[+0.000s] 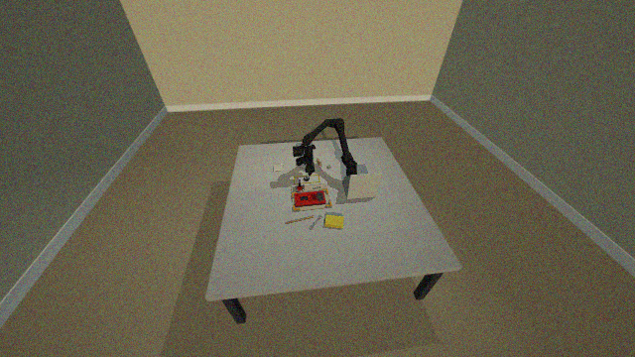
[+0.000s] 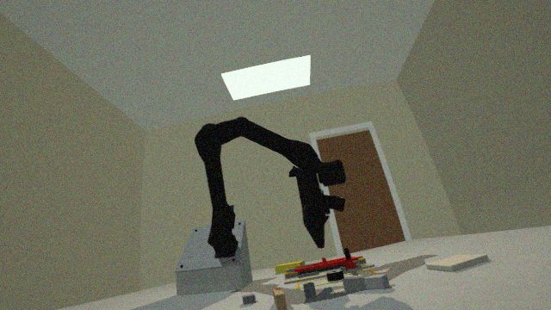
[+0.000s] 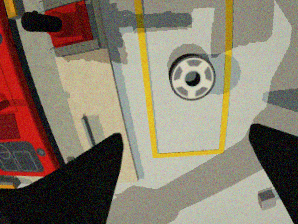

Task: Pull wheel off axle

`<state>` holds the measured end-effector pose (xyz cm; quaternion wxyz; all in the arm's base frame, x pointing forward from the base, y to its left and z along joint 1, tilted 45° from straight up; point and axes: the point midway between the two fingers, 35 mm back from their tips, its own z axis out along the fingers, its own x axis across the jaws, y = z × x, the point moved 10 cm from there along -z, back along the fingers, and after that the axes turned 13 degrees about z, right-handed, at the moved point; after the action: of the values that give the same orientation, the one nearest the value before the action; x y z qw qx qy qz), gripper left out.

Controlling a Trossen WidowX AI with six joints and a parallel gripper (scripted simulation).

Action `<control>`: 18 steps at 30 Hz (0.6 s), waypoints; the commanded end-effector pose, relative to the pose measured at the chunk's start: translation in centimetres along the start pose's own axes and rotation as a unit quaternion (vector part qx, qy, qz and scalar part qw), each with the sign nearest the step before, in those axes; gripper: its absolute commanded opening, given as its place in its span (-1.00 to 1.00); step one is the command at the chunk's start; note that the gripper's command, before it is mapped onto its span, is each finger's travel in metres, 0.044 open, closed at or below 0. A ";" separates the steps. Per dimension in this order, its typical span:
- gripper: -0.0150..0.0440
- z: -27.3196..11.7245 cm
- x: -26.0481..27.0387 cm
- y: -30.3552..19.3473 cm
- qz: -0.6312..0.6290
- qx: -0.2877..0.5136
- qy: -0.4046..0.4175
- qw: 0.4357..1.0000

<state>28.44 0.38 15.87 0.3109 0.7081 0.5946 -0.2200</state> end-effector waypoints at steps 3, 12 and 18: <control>1.00 -3.5 1.1 -6.6 -0.006 -0.002 0.000 1.000; 1.00 -3.6 1.1 -6.8 -0.006 -0.002 0.000 1.000; 1.00 -3.6 1.1 -6.8 -0.006 -0.002 0.000 1.000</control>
<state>21.87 4.36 16.36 0.3117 0.7021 0.6001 -0.2231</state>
